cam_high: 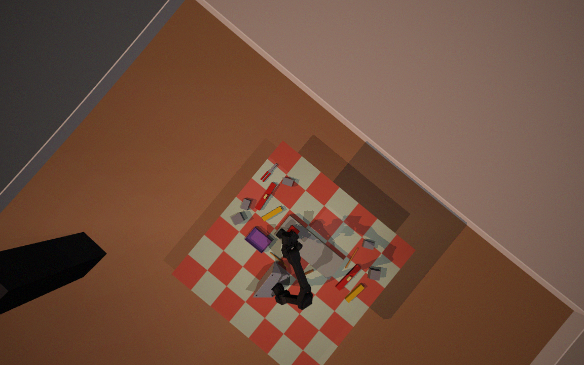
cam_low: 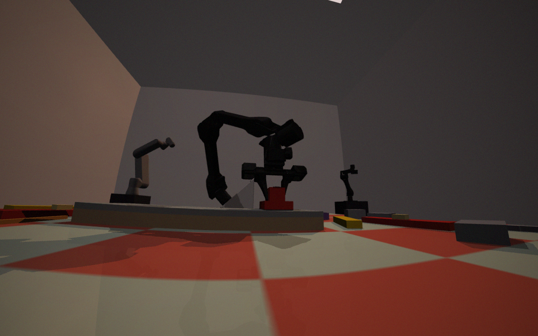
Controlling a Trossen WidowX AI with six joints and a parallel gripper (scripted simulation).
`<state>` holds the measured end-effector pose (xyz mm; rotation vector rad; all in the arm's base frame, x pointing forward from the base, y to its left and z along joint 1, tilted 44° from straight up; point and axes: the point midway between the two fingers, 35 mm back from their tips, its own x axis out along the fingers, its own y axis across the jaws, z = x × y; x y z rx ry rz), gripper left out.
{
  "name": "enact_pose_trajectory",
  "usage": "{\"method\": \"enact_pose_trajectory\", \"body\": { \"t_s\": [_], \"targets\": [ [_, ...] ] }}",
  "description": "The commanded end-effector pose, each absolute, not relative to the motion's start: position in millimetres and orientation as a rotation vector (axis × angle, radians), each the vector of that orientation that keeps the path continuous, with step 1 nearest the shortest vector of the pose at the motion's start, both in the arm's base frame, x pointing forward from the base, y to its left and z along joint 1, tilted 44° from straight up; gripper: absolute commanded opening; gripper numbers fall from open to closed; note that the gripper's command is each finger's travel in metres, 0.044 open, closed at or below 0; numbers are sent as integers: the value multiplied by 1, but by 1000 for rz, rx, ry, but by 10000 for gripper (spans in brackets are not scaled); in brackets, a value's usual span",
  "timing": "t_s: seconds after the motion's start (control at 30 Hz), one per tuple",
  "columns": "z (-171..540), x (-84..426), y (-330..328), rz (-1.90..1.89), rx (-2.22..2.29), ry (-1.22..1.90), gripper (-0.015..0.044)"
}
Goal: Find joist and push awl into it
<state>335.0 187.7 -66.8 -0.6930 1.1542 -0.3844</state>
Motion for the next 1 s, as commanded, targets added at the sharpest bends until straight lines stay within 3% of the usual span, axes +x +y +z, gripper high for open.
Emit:
{"method": "enact_pose_trajectory", "body": {
  "t_s": [0.0,0.97],
  "targets": [
    [-53,338,171,-395,-694,1150,0],
    [21,345,92,-399,-700,1150,0]
  ]
}}
